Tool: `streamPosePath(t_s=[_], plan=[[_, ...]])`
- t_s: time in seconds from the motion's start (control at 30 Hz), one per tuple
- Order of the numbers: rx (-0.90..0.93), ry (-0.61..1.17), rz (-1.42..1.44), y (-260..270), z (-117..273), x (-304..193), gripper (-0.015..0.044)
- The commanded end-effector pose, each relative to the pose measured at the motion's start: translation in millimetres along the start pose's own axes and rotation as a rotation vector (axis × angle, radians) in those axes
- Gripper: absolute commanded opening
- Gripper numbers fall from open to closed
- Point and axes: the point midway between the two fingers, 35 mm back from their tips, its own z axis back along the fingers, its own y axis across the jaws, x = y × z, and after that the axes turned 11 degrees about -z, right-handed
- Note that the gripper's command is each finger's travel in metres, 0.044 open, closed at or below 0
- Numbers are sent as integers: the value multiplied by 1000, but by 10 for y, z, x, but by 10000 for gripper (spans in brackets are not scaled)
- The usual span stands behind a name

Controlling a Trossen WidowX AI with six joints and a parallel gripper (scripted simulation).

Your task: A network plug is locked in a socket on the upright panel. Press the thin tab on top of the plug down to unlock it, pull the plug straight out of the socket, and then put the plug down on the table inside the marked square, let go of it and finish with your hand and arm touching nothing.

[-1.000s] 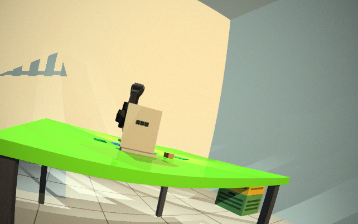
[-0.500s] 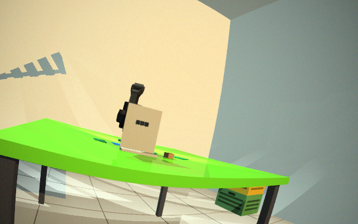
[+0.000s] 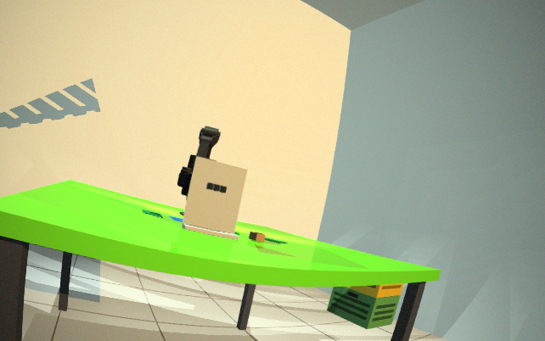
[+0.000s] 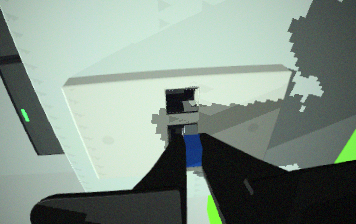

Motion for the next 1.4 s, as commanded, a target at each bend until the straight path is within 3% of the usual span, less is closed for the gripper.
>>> streamPosePath(t_s=[0.0,1.37], plan=[[0,-4,3,-2,-3,6,11],[-2,-4,3,-19,207,-46,0]])
